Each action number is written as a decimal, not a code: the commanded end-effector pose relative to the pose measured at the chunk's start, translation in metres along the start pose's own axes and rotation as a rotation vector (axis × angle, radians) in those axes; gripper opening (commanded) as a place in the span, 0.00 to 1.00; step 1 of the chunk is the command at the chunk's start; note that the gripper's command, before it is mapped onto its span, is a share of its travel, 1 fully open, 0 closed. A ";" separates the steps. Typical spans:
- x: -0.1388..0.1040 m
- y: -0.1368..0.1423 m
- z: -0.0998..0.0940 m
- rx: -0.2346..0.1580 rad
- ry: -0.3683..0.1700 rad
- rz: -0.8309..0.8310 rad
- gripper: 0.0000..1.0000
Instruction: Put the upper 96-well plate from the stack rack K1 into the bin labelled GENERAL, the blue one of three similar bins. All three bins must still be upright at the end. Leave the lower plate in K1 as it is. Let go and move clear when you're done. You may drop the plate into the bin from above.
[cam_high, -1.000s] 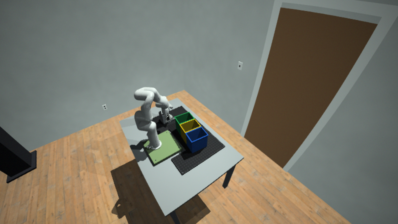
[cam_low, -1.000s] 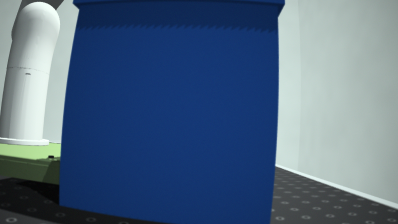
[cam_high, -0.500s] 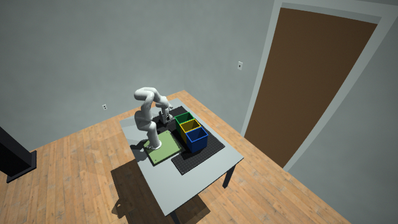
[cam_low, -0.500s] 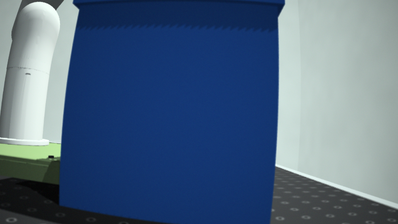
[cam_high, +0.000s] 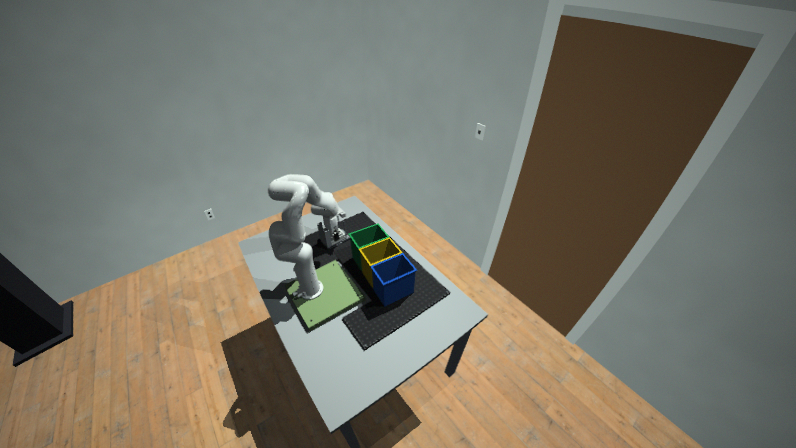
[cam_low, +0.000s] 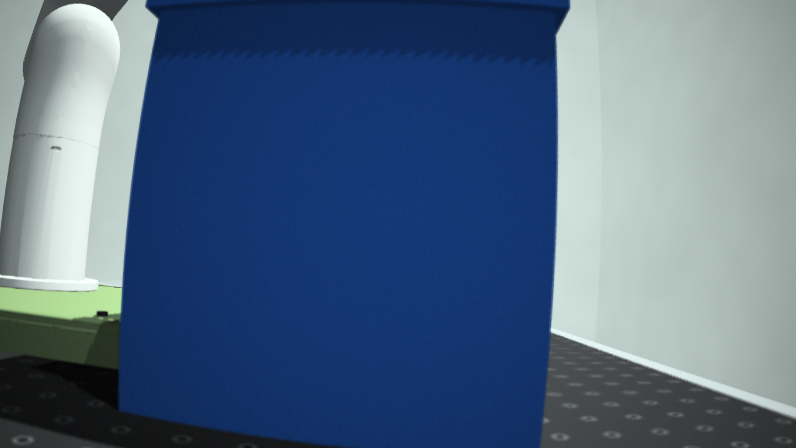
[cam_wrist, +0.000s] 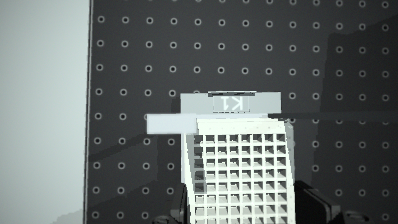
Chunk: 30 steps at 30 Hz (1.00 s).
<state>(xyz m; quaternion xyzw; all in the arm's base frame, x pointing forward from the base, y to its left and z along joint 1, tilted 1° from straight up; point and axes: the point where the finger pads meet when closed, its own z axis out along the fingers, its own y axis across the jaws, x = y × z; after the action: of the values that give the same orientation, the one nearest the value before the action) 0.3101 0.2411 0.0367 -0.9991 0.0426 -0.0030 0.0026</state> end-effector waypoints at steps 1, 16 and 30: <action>0.001 -0.001 -0.002 0.002 0.003 0.000 0.00; 0.001 -0.001 -0.010 0.002 0.003 0.000 0.00; 0.001 -0.001 -0.020 0.002 0.003 0.000 0.00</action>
<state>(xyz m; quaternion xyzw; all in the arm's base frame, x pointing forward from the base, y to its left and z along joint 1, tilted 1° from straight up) 0.3101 0.2409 0.0531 -0.9991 0.0426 -0.0030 0.0026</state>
